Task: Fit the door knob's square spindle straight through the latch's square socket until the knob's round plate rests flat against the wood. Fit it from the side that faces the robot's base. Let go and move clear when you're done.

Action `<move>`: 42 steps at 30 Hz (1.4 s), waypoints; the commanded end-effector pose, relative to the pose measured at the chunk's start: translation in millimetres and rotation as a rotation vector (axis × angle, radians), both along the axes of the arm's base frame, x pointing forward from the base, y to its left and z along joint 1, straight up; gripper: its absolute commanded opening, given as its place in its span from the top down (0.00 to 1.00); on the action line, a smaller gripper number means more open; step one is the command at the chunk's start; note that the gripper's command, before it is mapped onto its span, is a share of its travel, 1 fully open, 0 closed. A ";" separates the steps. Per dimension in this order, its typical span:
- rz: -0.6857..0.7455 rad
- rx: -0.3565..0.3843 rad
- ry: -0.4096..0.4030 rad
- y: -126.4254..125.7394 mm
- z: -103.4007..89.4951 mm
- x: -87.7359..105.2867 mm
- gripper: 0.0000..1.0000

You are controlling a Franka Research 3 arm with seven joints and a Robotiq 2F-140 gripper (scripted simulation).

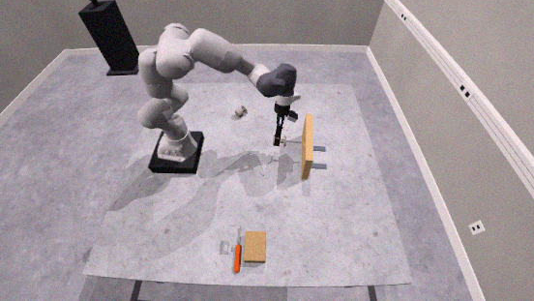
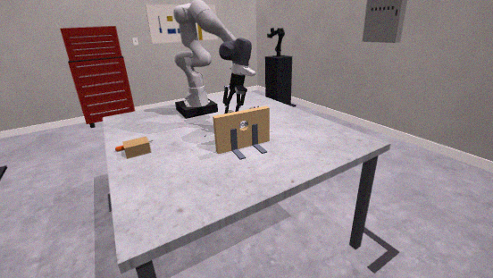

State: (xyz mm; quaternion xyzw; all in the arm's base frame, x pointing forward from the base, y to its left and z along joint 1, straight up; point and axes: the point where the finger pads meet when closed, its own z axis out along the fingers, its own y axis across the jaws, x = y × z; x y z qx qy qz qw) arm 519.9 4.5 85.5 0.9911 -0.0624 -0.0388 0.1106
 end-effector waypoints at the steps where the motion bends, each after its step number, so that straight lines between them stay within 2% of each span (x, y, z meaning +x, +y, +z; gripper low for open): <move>1: 0.000 -0.002 -0.002 -1.4 1.3 1.5 0.58; 42: -0.006 -0.003 -0.004 -2.3 1.2 6.4 0.58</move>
